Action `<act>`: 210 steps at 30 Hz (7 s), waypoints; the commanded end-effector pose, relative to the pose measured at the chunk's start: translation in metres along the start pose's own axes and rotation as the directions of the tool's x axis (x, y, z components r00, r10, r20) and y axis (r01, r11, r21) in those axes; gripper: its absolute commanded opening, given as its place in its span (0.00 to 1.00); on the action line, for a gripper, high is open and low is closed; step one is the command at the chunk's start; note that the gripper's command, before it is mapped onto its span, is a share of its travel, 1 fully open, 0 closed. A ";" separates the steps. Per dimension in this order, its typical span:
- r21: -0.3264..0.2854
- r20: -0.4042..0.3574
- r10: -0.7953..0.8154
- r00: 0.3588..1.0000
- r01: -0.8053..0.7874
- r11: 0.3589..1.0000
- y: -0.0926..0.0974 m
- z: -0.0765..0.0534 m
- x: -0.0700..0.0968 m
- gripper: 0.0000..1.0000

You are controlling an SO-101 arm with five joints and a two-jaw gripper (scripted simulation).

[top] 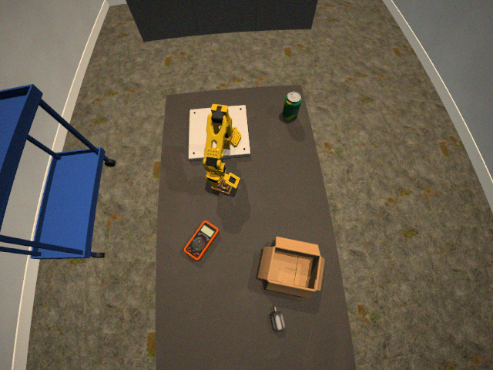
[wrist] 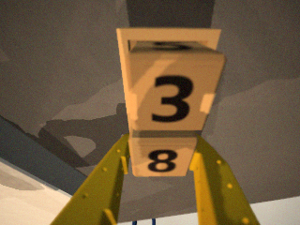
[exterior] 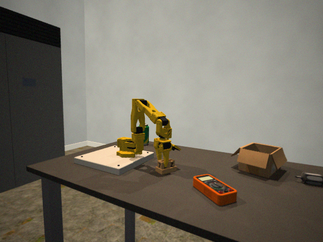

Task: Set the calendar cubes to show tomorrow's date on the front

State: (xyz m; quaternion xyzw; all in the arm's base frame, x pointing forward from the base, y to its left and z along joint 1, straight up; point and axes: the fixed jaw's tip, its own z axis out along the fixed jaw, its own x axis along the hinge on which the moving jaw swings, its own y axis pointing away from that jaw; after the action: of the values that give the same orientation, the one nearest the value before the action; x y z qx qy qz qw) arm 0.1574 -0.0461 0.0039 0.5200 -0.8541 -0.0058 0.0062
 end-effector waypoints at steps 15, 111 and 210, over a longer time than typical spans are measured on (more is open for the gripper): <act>-0.001 0.001 0.005 1.000 -0.005 1.000 -0.001 -0.005 0.001 0.00; -0.001 0.001 0.005 1.000 -0.005 1.000 0.000 -0.046 0.002 0.00; 0.025 -0.009 -0.822 0.569 0.822 0.569 0.081 -0.057 -0.144 0.00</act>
State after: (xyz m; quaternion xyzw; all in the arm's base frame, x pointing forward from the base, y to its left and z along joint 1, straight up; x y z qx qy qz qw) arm 0.1609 0.1029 0.0628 0.8329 -0.5533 0.0066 -0.0130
